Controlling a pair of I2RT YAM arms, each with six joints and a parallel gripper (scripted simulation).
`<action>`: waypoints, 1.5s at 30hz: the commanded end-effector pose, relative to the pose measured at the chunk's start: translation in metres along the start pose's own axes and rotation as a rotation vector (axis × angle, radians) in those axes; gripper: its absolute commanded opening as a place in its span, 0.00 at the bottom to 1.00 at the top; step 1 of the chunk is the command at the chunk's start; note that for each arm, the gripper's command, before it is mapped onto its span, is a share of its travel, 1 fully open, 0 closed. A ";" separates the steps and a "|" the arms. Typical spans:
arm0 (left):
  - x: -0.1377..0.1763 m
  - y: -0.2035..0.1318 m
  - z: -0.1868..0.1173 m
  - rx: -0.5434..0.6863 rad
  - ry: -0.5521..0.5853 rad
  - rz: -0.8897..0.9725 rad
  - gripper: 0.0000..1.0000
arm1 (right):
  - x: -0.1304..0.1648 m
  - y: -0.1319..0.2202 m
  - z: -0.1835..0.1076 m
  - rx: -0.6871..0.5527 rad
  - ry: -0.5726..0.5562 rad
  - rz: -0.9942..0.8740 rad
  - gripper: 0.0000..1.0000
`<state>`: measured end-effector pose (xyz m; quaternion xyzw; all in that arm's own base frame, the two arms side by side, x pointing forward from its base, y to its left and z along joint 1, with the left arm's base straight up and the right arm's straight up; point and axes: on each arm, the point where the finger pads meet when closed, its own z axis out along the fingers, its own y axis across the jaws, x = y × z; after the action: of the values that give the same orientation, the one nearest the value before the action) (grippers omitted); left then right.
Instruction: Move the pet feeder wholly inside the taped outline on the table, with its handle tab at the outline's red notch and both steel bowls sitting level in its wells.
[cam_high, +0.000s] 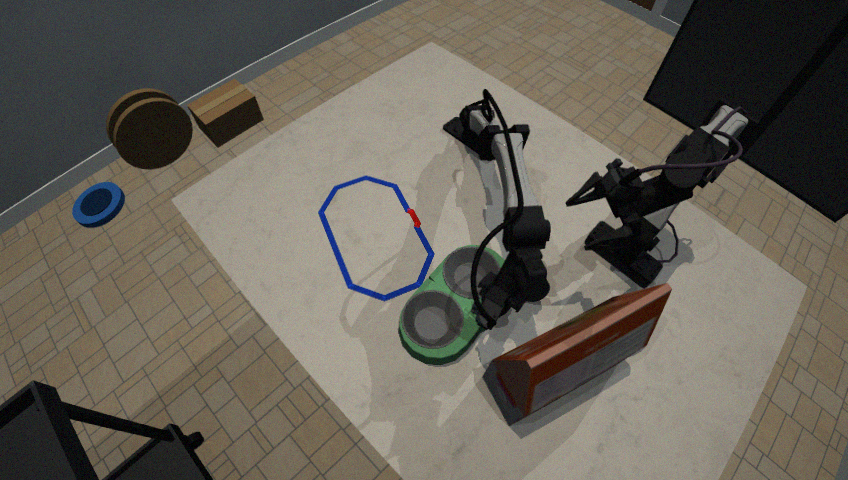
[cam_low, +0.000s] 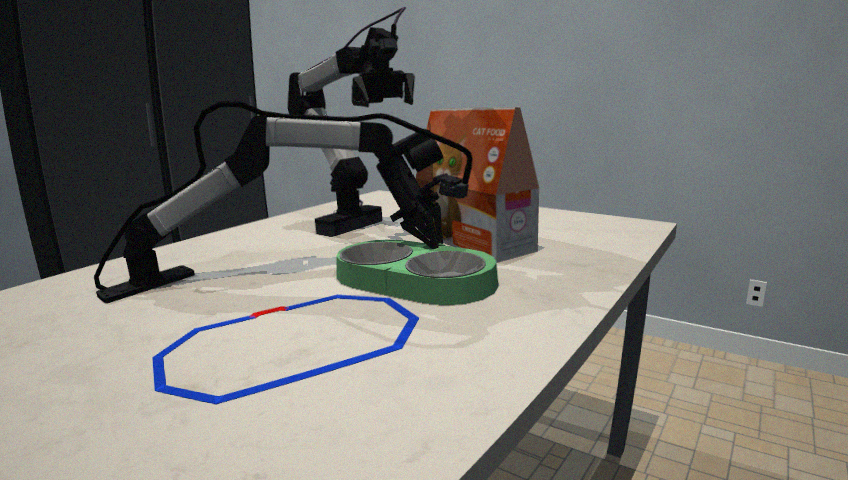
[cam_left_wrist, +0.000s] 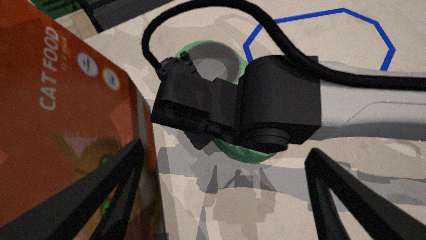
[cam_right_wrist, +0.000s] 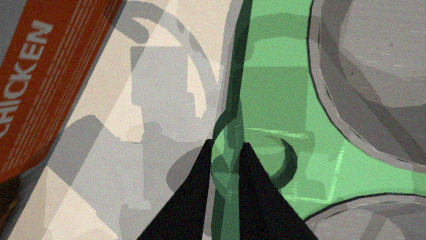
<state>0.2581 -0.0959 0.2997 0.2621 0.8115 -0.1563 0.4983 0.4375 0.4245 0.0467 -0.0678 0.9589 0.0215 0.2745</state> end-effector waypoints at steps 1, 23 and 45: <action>0.003 0.000 0.001 0.004 -0.005 0.005 1.00 | 0.008 0.001 0.010 0.012 0.018 -0.002 0.10; 0.003 0.000 0.001 0.004 -0.005 0.005 1.00 | -0.008 -0.009 -0.017 -0.086 -0.035 -0.070 0.10; 0.003 0.000 0.001 0.004 -0.005 0.005 1.00 | 0.016 -0.038 -0.008 -0.117 -0.001 -0.172 0.10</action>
<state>0.2581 -0.0959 0.2997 0.2621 0.8115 -0.1563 0.4983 0.4219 0.3893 0.0467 -0.1618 0.9480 0.0513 0.2692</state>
